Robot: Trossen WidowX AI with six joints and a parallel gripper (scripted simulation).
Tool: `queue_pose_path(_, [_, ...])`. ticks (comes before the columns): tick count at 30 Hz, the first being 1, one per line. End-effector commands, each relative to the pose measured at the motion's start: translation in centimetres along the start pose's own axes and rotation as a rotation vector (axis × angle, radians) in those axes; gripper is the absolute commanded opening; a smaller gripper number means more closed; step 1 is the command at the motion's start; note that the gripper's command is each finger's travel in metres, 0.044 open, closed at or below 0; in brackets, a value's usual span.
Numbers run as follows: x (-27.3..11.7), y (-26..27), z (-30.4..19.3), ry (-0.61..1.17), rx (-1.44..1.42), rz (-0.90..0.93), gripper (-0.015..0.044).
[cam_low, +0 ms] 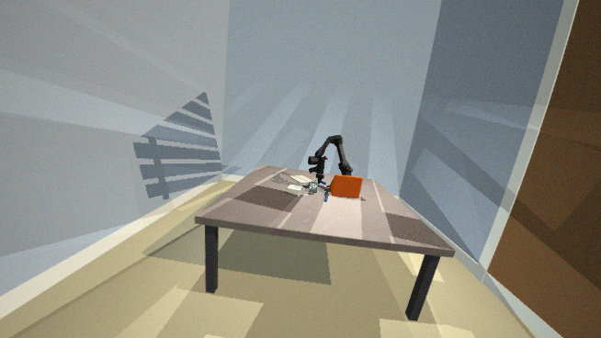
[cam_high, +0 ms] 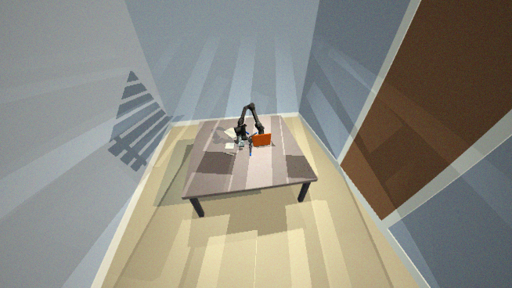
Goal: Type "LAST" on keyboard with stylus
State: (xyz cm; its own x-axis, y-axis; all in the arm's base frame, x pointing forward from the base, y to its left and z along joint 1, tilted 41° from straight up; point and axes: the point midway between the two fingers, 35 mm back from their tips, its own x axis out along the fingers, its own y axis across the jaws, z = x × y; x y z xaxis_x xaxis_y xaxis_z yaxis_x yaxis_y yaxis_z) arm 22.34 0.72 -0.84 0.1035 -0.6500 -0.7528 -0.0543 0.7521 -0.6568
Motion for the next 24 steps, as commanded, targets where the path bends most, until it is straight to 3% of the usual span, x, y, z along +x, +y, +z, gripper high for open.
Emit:
queue_pose_path(1, [-4.3, 0.09, 0.53, -0.027, 0.019, 0.017, 0.0])
queue_pose_path(14, [-3.91, 0.04, 0.37, -0.022, 0.008, 0.007, 0.0])
queue_pose_path(18, [-3.91, 0.04, 0.37, -0.022, 0.008, 0.007, 0.0105])
queue_pose_path(22, [-3.91, 0.05, 0.37, -0.022, 0.008, 0.007, 0.0])
queue_pose_path(24, [-3.91, 0.05, 0.37, -0.022, 0.008, 0.007, 0.0])
